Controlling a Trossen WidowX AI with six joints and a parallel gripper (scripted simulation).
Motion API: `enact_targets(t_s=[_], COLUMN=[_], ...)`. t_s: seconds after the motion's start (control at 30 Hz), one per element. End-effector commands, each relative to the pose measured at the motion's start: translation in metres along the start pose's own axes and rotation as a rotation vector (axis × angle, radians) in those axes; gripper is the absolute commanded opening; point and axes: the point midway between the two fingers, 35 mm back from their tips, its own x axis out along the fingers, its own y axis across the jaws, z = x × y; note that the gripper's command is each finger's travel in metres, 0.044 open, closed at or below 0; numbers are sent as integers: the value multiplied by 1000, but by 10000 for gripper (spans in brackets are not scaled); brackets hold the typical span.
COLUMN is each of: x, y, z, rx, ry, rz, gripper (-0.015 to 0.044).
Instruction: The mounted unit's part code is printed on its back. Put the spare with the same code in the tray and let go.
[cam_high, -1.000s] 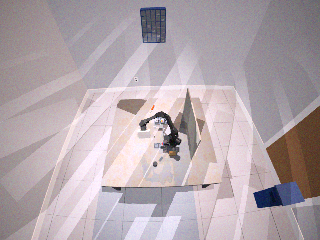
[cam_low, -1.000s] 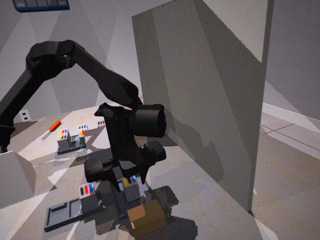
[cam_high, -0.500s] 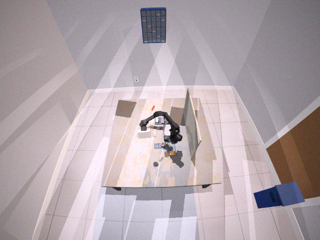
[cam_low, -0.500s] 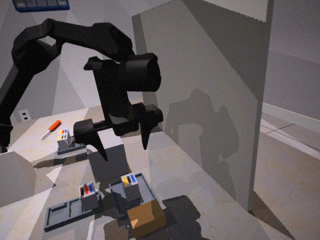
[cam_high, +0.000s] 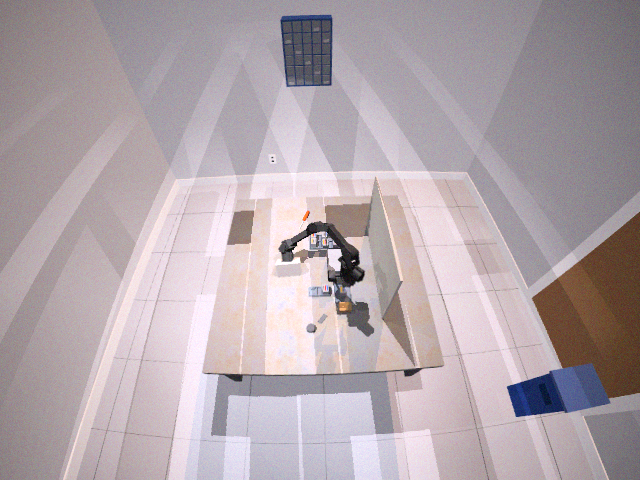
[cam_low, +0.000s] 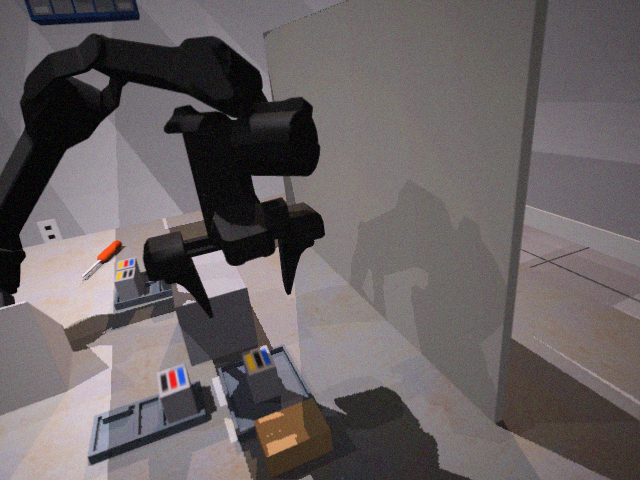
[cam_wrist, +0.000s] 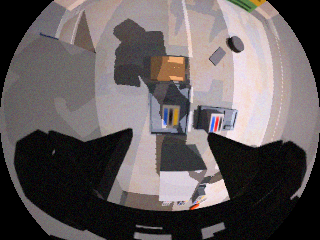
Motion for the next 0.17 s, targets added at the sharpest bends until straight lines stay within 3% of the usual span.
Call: enact_targets(t_s=[0.0, 0.13], x=[-1, -1], y=[0, 0], z=[1, 1], rx=[2, 2], ry=[-2, -2], rz=[4, 4], gripper=[440, 440])
